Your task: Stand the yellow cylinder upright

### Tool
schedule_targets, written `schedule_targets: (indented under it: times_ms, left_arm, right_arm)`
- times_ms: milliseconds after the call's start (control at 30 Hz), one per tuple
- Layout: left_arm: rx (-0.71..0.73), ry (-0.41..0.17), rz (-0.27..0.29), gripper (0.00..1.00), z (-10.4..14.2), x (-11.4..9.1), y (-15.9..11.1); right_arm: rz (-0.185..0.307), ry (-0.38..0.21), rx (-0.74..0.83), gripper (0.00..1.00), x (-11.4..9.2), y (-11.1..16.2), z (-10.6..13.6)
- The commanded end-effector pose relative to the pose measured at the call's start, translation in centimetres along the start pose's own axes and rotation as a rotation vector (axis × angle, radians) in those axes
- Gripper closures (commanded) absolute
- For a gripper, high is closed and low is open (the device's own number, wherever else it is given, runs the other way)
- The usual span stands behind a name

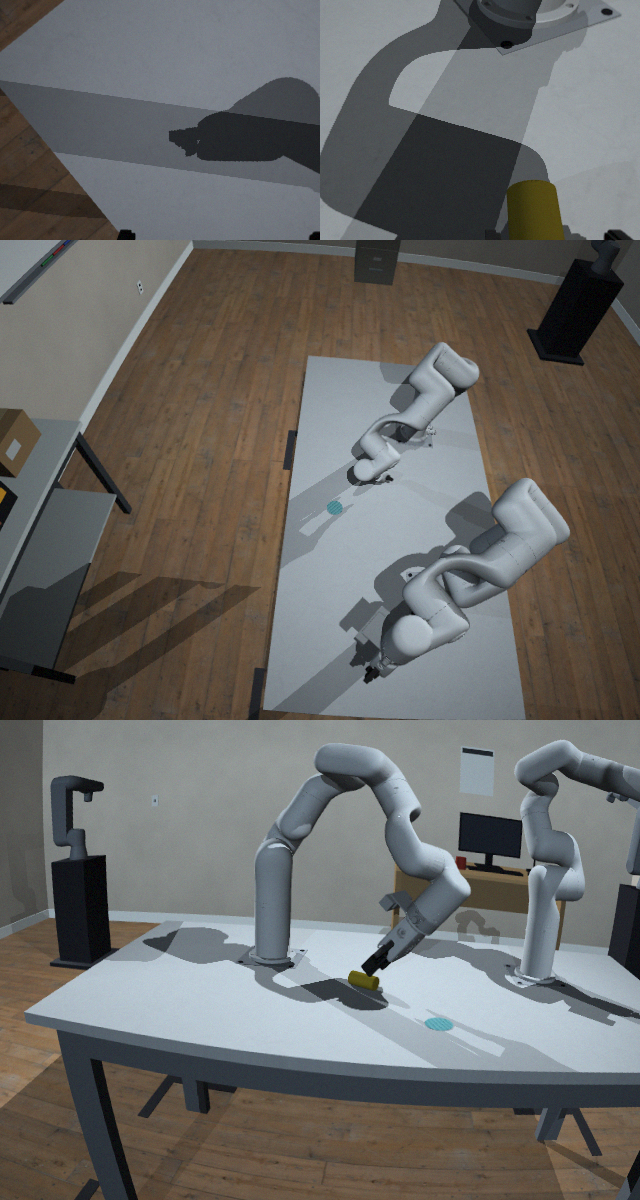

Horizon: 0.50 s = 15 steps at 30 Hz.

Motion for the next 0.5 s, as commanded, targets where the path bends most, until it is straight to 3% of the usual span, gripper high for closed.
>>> schedule_targets:
  times_ms: [0, 467]
  left_arm:
    - [0.0, 0.0, -0.004, 0.0, 0.01, -0.14, -0.07]
    - [0.0, 0.0, -0.004, 0.0, 0.01, -0.14, -0.07]
  right_arm:
    - [-0.001, 0.009, 0.0, 0.44, -0.06, 0.02, 0.15]
    - [-0.001, 0.009, -0.001, 0.44, 0.35, 0.02, 0.15]
Point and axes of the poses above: on each arm, the point where the finger pads meet when closed, its own x axis out along the fingers, its own y axis across the jaws, z = x × y, the point moved 1 cm from there along -x, back along the fingers, and after that the axes turned 15 degrees about x, right-handed, at the moved point
